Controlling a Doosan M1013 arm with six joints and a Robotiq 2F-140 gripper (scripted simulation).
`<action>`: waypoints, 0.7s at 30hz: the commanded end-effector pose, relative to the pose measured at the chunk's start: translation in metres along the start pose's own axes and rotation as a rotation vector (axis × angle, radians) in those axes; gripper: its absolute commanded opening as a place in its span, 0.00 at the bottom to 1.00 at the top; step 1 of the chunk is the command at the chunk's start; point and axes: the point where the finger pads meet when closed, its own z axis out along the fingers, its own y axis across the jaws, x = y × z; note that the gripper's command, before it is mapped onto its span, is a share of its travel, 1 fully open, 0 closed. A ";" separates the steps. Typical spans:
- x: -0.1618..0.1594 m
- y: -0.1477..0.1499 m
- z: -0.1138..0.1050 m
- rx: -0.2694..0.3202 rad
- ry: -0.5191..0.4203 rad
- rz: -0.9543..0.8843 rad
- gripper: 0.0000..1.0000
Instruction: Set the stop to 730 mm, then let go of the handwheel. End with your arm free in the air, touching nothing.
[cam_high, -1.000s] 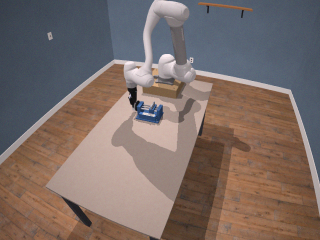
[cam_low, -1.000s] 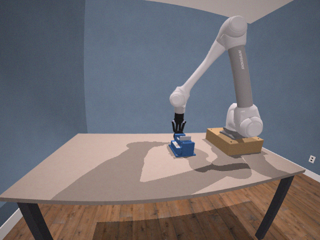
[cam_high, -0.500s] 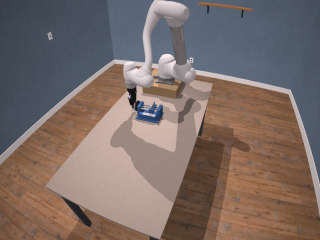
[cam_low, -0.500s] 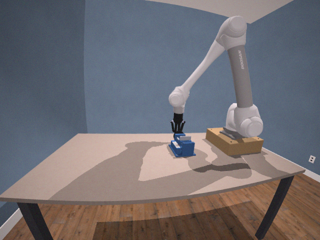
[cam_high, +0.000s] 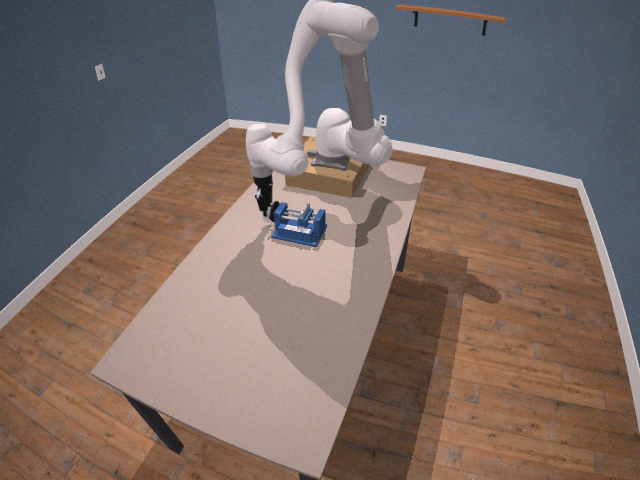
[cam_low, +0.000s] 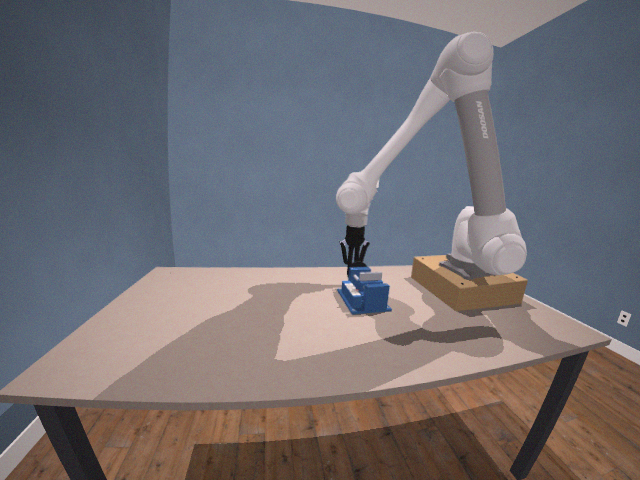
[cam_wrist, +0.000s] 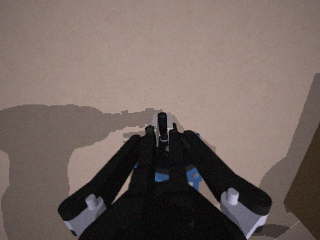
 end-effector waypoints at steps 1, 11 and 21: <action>0.000 -0.002 -0.001 0.002 0.000 0.000 0.04; 0.000 -0.005 -0.002 0.002 0.000 0.000 0.04; 0.000 -0.007 -0.003 0.002 0.000 0.000 0.04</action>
